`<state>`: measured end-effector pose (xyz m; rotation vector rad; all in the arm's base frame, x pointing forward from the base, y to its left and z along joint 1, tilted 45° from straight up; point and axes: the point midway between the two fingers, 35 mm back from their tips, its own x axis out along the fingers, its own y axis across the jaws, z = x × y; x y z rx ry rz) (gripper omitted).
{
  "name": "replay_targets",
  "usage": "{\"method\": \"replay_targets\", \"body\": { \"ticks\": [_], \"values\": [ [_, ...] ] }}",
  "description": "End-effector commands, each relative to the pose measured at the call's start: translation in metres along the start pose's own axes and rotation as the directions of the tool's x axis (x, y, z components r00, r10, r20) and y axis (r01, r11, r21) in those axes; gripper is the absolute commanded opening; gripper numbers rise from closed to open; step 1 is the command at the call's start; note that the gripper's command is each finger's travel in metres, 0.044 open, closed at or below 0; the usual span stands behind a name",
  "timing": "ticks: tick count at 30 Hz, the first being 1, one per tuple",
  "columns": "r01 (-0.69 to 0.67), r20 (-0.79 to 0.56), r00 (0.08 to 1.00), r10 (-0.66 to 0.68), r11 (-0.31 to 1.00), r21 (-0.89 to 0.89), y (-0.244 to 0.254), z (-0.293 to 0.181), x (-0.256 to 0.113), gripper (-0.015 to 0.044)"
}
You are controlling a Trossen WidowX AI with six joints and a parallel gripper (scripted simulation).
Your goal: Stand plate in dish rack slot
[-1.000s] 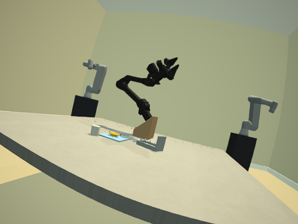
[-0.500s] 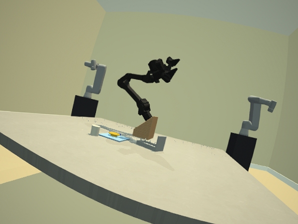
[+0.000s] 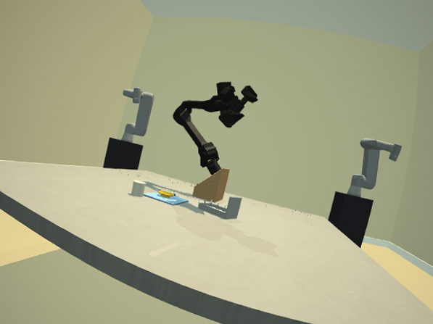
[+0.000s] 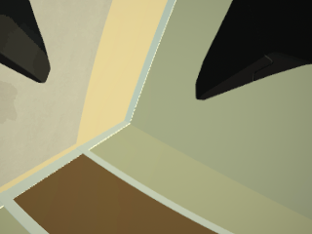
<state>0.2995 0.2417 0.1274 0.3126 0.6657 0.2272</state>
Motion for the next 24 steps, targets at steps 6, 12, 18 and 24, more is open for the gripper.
{"method": "replay_targets", "body": {
  "ticks": [6,12,18,24],
  "values": [
    [0.271,-0.075,0.958,-0.277,0.960,-0.077,-0.059,0.013,0.013,0.0400],
    [0.432,-0.135,0.883,-0.450,0.891,-0.140,-0.100,0.021,0.011,0.0400],
    [0.565,-0.199,0.773,-0.603,0.796,-0.217,-0.141,0.029,0.000,0.0400],
    [0.659,-0.264,0.635,-0.726,0.687,-0.305,-0.178,0.037,-0.017,0.0400]
  ]
}}
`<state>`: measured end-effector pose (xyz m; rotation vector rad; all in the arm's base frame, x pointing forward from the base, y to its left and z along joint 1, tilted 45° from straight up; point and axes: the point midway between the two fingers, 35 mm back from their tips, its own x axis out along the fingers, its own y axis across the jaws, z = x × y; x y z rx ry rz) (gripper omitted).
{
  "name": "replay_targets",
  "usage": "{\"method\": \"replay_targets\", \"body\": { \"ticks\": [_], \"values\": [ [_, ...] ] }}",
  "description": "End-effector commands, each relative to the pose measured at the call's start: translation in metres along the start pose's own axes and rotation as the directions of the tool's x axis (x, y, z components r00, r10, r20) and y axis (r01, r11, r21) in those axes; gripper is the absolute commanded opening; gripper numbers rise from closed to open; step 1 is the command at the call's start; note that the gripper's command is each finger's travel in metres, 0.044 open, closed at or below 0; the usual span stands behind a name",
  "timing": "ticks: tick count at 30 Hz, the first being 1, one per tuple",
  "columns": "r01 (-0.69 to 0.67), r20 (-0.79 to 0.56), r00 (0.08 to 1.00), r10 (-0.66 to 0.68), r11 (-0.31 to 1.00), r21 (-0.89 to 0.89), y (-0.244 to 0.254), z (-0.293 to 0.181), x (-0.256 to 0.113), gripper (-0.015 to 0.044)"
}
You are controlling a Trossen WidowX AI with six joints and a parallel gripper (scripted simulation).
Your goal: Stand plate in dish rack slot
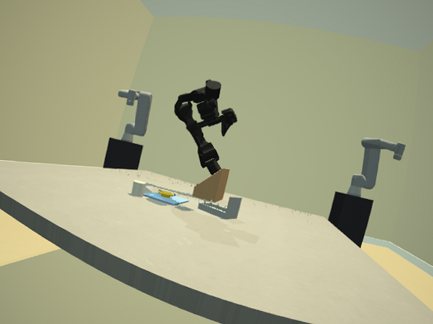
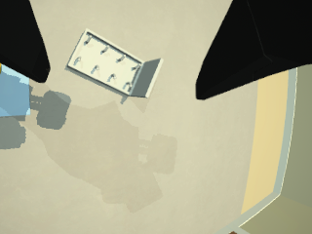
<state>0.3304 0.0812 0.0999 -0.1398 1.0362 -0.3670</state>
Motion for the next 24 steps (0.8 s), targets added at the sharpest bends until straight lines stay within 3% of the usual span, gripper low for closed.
{"method": "replay_targets", "body": {
  "ticks": [1,17,24],
  "values": [
    [0.096,-0.067,0.993,-0.099,0.994,-0.041,-0.025,0.000,0.006,0.0400],
    [0.359,-0.364,0.816,-0.450,0.887,-0.291,-0.135,-0.006,0.001,0.0400],
    [0.368,-0.388,0.790,-0.474,0.874,-0.319,-0.145,-0.007,-0.001,0.0400]
  ]
}}
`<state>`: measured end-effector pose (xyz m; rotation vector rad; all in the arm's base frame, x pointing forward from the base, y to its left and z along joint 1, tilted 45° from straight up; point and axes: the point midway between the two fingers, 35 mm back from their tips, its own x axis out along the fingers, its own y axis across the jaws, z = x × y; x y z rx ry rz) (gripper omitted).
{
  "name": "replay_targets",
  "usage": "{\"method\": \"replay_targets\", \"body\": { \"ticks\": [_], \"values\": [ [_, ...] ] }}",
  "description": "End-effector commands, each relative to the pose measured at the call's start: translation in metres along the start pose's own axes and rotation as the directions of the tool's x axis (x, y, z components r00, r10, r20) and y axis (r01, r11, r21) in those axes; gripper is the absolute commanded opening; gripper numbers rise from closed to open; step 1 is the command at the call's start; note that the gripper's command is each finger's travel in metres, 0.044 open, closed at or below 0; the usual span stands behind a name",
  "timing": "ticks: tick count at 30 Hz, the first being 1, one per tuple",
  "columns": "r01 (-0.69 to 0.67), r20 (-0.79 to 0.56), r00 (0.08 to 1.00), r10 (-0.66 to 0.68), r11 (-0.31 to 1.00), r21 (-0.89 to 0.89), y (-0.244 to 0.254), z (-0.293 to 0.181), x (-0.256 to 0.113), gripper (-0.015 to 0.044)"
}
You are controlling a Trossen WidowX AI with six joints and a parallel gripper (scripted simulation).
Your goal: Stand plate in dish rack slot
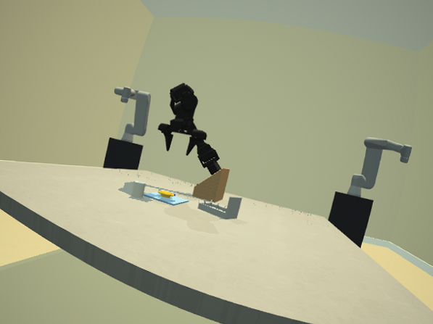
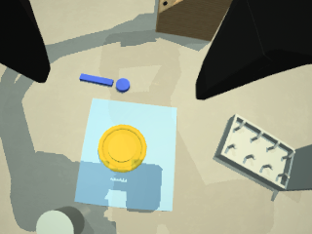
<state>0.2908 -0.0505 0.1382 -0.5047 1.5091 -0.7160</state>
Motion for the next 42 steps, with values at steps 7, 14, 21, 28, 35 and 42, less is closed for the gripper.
{"method": "replay_targets", "body": {
  "ticks": [7,14,21,28,35,42],
  "values": [
    [0.018,-0.009,1.000,-0.018,0.999,-0.041,-0.003,0.006,0.079,0.0400],
    [0.016,-0.006,1.000,-0.016,1.000,-0.012,-0.005,0.005,0.113,0.0400],
    [0.015,-0.006,1.000,-0.015,1.000,-0.012,-0.005,0.006,0.122,0.0400],
    [0.014,-0.006,1.000,-0.014,1.000,-0.012,-0.005,0.006,0.133,0.0400],
    [0.014,-0.006,1.000,-0.015,1.000,-0.012,-0.006,0.005,0.145,0.0400],
    [0.016,-0.006,1.000,-0.016,1.000,-0.012,-0.007,0.004,0.156,0.0400]
  ]
}}
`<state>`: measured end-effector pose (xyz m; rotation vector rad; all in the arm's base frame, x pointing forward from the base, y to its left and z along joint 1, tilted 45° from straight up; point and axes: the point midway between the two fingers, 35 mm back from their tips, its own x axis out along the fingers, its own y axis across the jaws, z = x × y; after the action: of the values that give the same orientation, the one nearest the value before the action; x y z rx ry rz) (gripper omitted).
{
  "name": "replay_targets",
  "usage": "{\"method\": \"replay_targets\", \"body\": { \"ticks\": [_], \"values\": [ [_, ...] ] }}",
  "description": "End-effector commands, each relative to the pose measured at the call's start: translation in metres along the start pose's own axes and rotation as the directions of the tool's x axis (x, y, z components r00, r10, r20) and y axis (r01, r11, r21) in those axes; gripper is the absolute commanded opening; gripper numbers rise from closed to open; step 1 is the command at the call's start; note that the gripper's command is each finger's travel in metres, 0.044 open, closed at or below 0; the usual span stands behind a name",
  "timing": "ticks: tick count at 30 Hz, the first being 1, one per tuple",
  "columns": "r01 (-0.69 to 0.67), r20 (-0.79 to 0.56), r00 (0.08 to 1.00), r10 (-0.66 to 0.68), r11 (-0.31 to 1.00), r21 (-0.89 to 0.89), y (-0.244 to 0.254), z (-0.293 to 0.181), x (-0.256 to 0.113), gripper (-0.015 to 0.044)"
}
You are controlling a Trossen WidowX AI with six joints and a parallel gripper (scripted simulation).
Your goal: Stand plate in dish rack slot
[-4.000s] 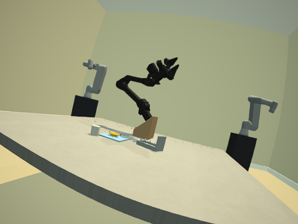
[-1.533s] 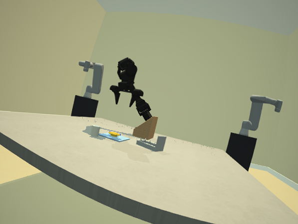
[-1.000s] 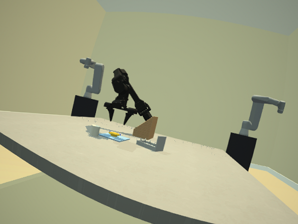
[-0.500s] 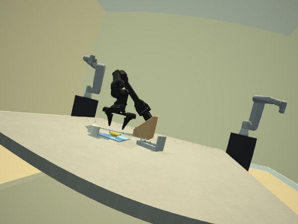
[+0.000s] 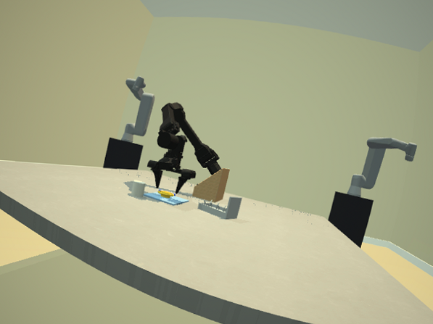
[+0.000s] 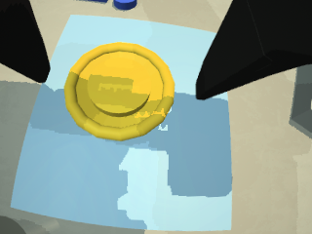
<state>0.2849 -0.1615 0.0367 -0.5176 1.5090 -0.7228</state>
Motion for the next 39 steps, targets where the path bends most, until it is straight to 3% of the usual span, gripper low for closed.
{"method": "replay_targets", "body": {
  "ticks": [1,12,14,20,31,39],
  "values": [
    [0.003,-0.006,1.000,-0.003,1.000,-0.008,0.000,-0.002,0.007,0.0400],
    [0.006,-0.006,1.000,-0.006,1.000,-0.009,-0.002,-0.004,0.022,0.0400],
    [0.006,-0.006,1.000,-0.006,1.000,-0.009,-0.002,-0.004,0.022,0.0357],
    [0.006,-0.006,1.000,-0.006,1.000,-0.009,-0.002,-0.004,0.022,0.0357],
    [0.006,-0.006,1.000,-0.006,1.000,-0.009,-0.002,-0.004,0.022,0.0284],
    [-0.007,-0.004,1.000,0.007,1.000,-0.009,0.002,0.004,-0.006,0.0074]
  ]
}}
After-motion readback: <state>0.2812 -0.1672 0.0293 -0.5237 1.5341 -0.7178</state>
